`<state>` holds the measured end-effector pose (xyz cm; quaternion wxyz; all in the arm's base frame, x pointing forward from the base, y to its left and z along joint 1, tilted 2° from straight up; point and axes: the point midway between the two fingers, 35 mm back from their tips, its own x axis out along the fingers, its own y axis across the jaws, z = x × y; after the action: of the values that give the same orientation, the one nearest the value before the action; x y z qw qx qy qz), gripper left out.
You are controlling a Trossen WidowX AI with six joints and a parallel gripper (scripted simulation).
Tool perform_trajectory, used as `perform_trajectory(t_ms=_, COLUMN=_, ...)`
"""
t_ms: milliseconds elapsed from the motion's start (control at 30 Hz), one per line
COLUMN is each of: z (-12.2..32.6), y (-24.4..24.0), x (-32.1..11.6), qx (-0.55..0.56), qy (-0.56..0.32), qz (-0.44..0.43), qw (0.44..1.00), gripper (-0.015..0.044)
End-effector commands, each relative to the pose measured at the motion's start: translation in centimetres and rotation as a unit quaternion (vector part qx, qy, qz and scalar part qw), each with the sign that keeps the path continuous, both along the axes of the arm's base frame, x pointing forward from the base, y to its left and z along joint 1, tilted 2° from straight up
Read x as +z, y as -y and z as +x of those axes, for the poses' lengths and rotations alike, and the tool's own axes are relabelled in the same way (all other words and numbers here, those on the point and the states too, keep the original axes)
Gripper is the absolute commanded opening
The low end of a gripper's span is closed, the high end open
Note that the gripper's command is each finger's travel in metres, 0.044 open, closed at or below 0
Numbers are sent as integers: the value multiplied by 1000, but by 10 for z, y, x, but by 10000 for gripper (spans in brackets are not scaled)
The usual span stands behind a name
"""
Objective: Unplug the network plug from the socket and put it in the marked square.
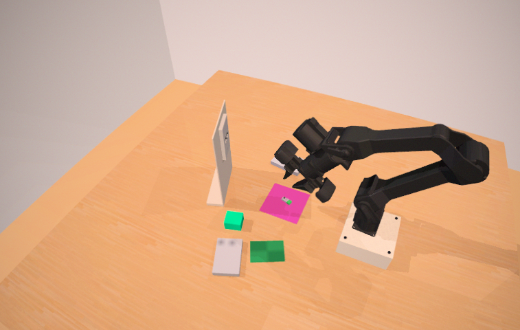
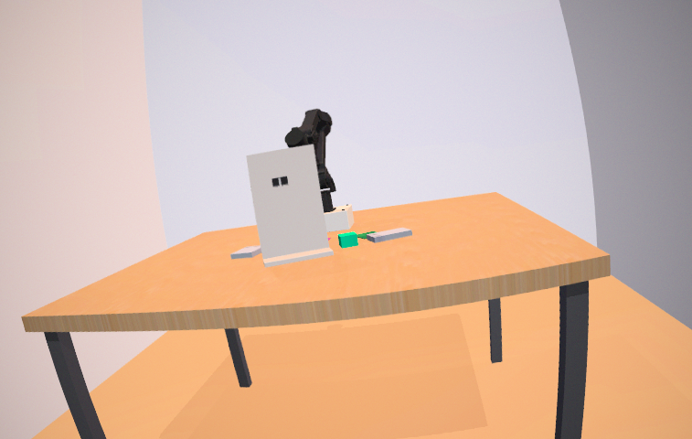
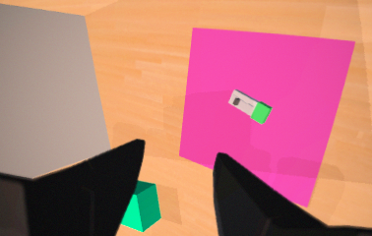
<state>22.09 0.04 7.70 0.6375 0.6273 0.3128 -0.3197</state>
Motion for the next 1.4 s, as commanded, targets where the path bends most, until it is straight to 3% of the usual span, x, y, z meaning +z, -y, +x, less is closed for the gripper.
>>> perform_trajectory(t_ms=0, z=-1, y=1, x=9, qx=-4, qy=2, qz=-1, qw=1000, gripper=156)
perform_trajectory(t_ms=467, z=-6, y=0, x=22, qx=0, qy=0, qz=0, qw=1000, gripper=156)
perform_trajectory(t_ms=1367, z=-7, y=-1, x=103, qx=-2, qy=1, qz=0, qw=1000, gripper=156)
